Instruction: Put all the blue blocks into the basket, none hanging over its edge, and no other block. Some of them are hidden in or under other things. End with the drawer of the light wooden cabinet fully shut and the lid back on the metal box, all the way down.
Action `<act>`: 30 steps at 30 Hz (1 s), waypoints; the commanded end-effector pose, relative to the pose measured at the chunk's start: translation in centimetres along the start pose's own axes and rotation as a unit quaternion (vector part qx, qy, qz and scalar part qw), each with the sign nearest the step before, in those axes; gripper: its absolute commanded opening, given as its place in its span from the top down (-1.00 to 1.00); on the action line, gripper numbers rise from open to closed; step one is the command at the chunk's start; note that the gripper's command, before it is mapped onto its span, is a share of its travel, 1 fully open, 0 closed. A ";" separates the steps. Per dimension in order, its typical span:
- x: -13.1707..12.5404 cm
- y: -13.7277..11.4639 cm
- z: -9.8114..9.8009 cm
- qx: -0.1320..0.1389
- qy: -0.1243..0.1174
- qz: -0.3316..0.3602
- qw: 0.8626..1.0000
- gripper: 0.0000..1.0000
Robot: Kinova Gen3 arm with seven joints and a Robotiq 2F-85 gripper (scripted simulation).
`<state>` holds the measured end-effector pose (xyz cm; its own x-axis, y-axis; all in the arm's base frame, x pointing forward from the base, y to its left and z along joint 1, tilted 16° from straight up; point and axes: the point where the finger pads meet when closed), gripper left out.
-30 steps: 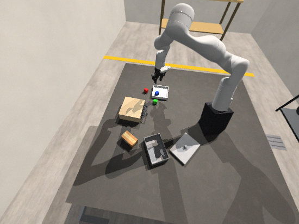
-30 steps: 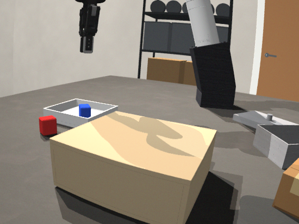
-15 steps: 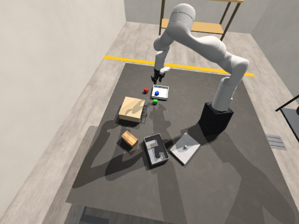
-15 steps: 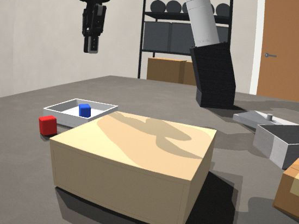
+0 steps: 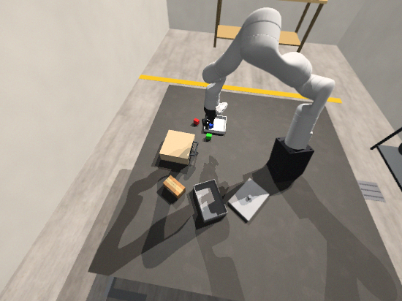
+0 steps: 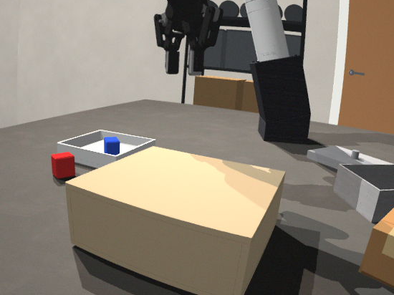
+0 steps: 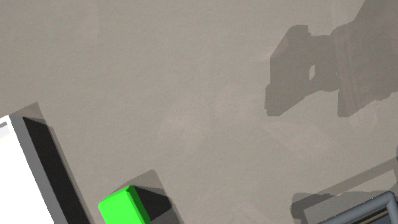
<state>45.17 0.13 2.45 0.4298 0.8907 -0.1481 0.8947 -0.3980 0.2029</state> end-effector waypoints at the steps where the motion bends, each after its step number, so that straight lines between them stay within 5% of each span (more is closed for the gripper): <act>1: 5.0 -4.9 0.1 0.001 0.005 -0.097 0.995 -0.12; 5: 8.0 -9.8 0.1 0.003 0.007 -0.198 0.980 -0.12; 7: 8.0 -9.8 0.1 0.003 0.007 -0.198 0.980 -0.12; 9: 10.5 -14.3 0.2 0.004 0.007 -0.250 0.968 -0.12; 22: 12.5 -31.9 0.5 0.001 -0.005 -0.531 0.847 -0.12; 24: 12.5 -31.9 0.5 0.001 -0.005 -0.531 0.847 -0.12; 25: 12.5 -35.0 0.6 0.000 -0.006 -0.546 0.838 -0.12; 30: 11.4 -38.5 0.8 -0.002 -0.012 -0.599 0.801 -0.12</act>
<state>18.53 24.43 -7.13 -0.6775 0.6897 -0.2555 0.7262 0.6825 -0.0831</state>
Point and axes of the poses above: the point where the finger pads meet when closed, its own z axis out along the fingers, its own x axis across the jaws, y = z × x, and after that the axes turned 11 degrees about z, right-handed
